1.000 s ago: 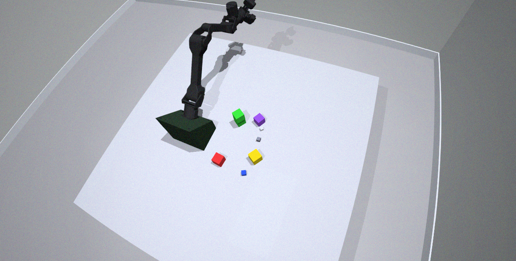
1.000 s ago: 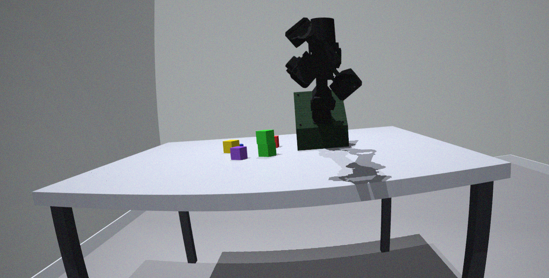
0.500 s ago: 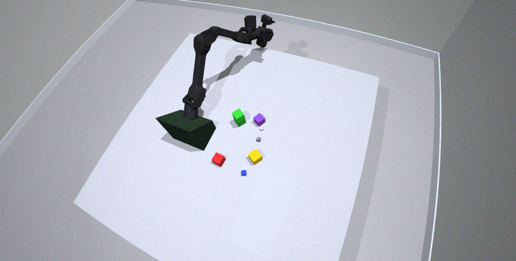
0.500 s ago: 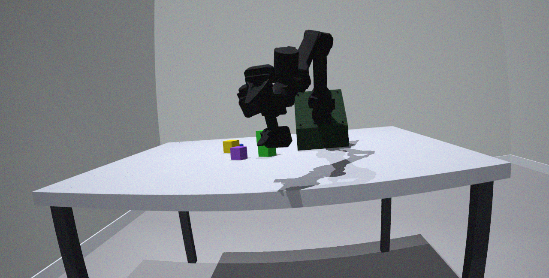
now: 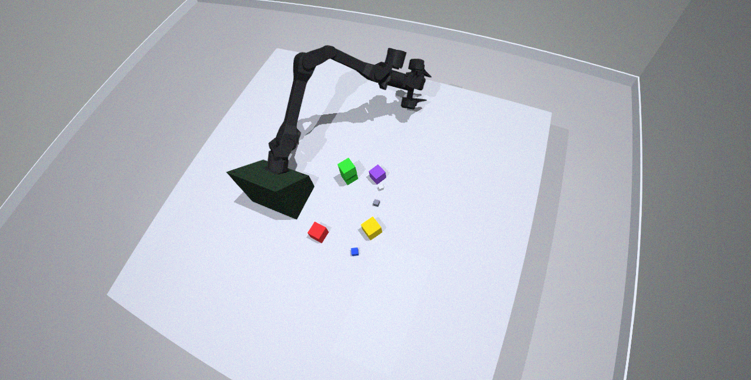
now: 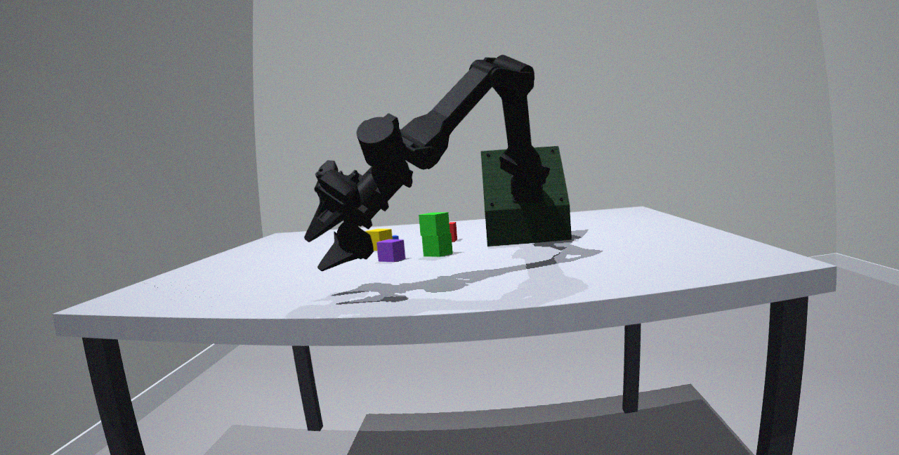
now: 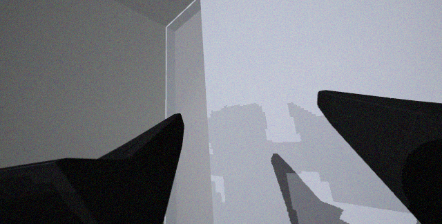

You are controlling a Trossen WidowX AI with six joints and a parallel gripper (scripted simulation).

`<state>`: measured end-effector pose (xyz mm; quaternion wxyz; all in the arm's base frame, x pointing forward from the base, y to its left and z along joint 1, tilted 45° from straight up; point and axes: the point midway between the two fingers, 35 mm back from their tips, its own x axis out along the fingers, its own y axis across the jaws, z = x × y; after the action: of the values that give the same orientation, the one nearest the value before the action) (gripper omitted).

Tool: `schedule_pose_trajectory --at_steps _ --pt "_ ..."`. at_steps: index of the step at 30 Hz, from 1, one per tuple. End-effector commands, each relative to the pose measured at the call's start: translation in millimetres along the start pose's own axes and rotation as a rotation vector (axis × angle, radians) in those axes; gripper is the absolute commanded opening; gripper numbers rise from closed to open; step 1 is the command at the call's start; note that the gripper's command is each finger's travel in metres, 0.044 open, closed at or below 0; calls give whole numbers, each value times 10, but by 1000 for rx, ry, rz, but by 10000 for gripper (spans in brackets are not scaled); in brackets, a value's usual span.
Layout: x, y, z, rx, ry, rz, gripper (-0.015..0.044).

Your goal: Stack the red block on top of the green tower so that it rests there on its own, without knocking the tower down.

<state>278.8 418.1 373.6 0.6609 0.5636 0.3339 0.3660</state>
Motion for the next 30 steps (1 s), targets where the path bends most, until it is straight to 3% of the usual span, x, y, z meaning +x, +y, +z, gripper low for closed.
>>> schedule_pose_trajectory --at_steps 1,14,24,30 --pt "32 -437 391 -80 -50 -118 440" --pt "-374 -1940 1619 -329 -90 -562 440" --pt "-1183 -2874 2288 -364 -46 -867 440" --pt "-1760 -3430 2492 -369 72 -1012 440"
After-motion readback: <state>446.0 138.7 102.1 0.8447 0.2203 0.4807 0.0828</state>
